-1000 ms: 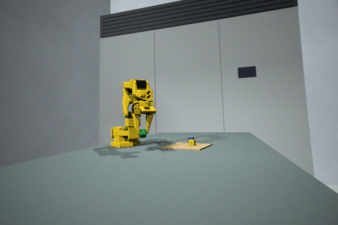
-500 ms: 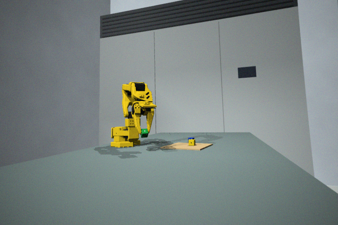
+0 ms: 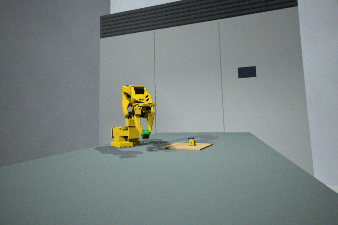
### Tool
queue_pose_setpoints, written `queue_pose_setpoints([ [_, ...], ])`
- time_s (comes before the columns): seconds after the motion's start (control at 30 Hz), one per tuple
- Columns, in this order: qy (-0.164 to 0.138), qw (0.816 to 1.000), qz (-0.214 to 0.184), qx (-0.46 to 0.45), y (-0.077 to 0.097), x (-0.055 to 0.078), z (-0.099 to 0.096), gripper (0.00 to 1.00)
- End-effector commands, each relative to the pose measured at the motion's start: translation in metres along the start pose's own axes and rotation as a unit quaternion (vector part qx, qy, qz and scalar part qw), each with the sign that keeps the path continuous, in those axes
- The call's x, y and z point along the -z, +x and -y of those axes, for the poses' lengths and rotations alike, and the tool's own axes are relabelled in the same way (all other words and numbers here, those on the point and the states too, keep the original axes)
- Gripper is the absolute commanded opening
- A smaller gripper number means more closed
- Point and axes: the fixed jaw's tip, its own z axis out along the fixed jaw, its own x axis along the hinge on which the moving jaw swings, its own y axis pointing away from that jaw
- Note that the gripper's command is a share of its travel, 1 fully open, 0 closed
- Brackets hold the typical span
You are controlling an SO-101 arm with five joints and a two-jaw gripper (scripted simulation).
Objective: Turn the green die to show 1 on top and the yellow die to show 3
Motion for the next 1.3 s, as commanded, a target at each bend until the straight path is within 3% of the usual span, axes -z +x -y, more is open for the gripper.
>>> queue_pose_setpoints([
  [0.0,-0.005,0.999,0.052,0.009,-0.012,0.003,-0.003,0.00],
  [0.3,-0.010,0.990,0.139,0.014,-0.020,0.000,-0.004,0.00],
  [0.83,-0.011,0.987,0.158,0.015,-0.023,-0.002,-0.005,0.00],
  [1.27,-0.013,0.976,0.218,0.017,-0.033,-0.011,-0.006,0.00],
])
